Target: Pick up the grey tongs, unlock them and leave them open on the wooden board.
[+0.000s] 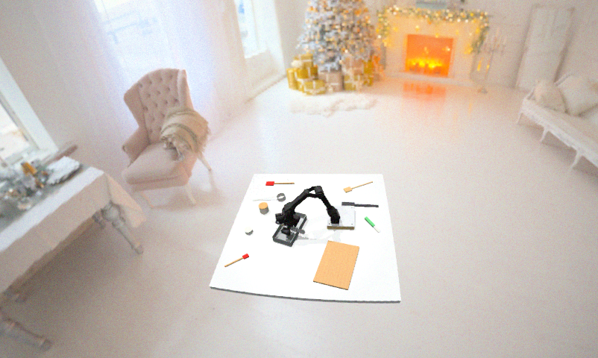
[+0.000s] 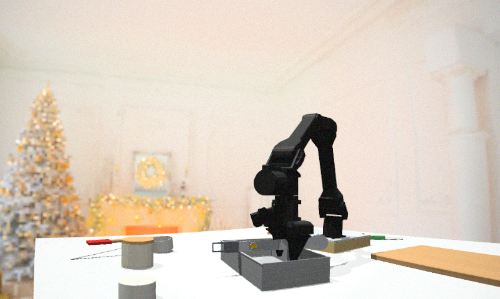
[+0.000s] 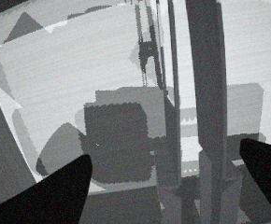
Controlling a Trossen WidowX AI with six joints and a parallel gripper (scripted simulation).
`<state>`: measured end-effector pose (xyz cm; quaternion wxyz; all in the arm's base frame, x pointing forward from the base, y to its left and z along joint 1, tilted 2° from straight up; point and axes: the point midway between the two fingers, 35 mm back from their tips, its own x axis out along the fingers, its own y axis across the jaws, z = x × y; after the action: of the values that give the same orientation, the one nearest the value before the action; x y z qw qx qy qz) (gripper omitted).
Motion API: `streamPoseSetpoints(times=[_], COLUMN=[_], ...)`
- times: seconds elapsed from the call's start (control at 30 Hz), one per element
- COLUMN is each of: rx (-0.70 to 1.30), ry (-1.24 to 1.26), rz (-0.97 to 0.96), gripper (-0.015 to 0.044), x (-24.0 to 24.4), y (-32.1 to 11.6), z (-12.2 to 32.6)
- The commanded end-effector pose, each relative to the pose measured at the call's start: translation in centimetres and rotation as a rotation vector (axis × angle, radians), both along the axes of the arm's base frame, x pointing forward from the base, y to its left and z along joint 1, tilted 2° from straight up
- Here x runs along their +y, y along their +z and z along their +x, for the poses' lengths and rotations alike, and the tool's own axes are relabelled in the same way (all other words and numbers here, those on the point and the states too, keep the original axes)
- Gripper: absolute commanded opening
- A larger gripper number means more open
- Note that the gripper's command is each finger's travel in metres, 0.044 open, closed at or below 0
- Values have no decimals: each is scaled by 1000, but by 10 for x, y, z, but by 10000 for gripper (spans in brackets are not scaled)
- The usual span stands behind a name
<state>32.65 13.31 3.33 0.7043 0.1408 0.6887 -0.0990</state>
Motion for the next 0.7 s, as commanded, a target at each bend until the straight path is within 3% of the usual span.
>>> streamPoseSetpoints(times=[0.0,0.4,0.67], rx=[10,1,1], ry=[-5,0,0], rz=[1,0,0], gripper=[440,125,72], x=[0,0,0], y=[-5,-1,-1], z=[-2,0,0])
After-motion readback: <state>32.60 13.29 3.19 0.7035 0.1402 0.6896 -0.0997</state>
